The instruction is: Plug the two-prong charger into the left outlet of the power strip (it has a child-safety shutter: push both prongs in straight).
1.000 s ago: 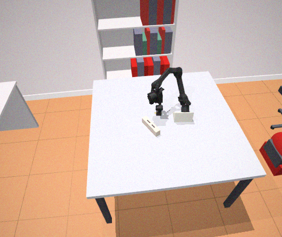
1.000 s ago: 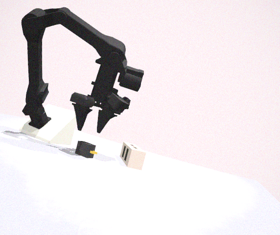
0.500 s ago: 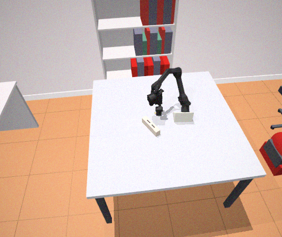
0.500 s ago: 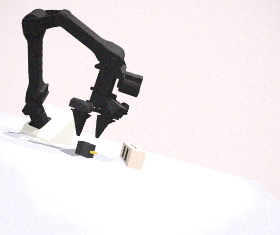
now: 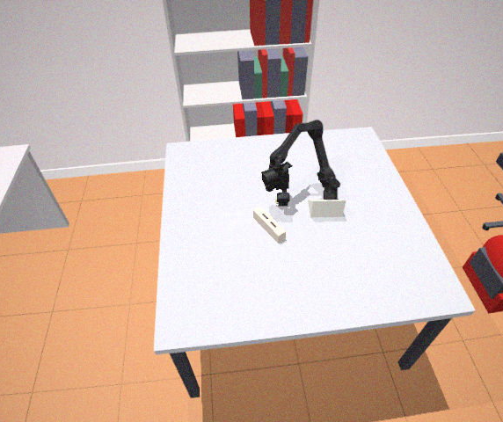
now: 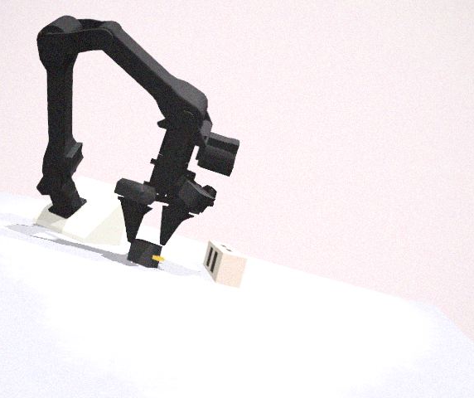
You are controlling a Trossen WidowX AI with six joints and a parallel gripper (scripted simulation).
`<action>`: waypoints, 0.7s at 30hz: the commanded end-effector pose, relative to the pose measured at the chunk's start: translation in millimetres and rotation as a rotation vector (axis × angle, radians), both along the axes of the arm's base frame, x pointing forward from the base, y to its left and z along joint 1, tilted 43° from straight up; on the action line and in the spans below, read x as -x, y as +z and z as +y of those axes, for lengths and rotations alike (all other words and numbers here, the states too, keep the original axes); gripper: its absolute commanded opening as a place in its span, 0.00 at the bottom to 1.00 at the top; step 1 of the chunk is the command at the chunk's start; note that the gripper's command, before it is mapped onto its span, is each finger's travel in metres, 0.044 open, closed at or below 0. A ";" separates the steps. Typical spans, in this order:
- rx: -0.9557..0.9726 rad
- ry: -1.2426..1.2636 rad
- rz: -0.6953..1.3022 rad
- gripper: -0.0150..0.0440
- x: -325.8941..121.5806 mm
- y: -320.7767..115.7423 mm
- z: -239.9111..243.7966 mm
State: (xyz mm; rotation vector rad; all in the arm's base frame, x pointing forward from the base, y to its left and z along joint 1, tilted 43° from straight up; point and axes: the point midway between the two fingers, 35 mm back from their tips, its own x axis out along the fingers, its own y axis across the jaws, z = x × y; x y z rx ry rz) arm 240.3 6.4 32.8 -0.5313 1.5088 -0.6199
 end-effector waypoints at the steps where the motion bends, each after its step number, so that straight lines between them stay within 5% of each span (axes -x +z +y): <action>1: 0.007 0.005 0.006 1.00 0.0 -5.0 -5.3; 16: 0.009 0.005 0.006 1.00 0.2 -20.3 -20.5; 21: 0.003 -0.001 0.000 0.78 -0.2 -18.0 -17.6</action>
